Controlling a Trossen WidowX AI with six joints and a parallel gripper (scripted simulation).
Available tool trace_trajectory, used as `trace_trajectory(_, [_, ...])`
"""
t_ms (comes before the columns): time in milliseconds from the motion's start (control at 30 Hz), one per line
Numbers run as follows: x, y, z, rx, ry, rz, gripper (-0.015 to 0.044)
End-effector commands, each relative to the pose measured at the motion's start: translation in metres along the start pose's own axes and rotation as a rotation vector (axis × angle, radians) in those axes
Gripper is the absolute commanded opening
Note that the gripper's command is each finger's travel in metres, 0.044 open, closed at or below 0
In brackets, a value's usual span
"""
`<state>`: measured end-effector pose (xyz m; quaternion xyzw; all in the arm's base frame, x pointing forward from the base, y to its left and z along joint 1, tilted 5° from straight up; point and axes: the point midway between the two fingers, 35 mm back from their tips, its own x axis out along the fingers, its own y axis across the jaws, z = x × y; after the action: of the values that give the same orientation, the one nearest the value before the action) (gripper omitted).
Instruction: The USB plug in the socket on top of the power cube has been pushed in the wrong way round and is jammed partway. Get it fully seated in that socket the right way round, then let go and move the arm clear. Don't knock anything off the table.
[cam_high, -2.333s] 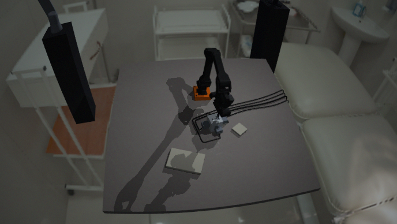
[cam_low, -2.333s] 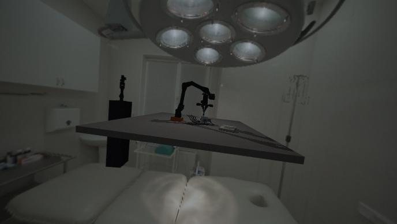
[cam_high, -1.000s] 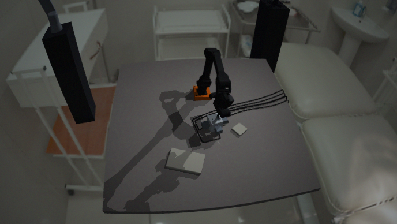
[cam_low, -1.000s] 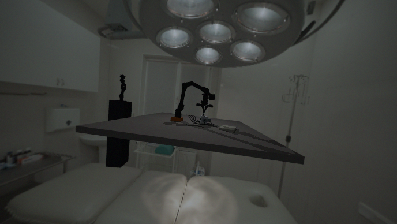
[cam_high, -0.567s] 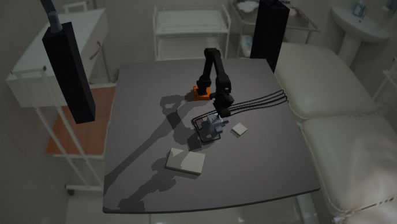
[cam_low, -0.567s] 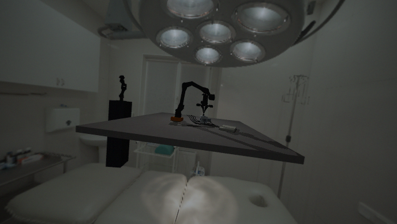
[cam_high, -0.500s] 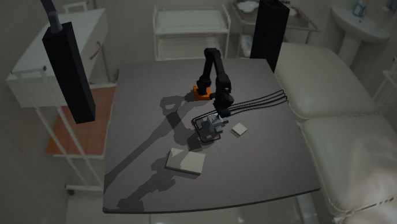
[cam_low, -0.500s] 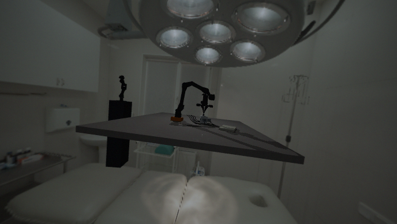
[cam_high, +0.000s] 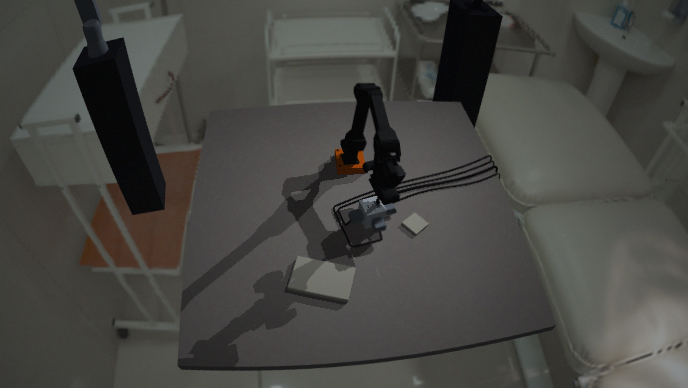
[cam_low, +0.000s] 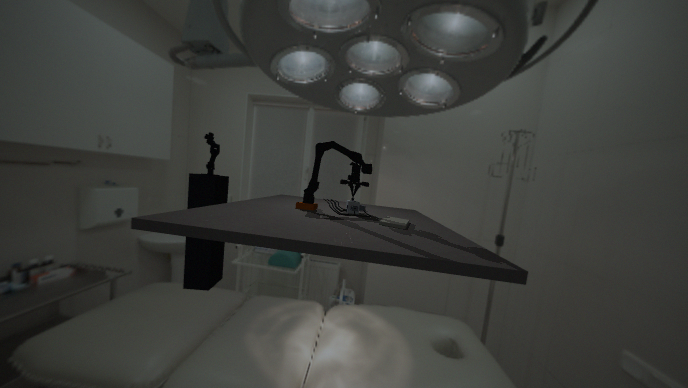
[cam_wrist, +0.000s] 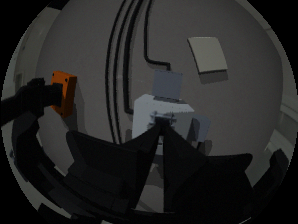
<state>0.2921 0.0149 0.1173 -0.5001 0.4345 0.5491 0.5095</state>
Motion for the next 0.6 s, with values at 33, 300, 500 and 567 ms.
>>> trace_trajectory(33, [0.0014, -0.0001, 0.0005, 0.003, -0.004, 0.000, 0.0000])
trace_trajectory(300, [0.0024, -0.0001, 0.0005, 0.003, -0.004, 0.000, 0.0000])
trace_trajectory(500, [0.0031, -0.0001, 0.0005, 0.003, -0.004, 0.000, 0.0000])
trace_trajectory(567, [0.0033, -0.0001, 0.0005, 0.003, -0.004, 0.000, 0.0000])
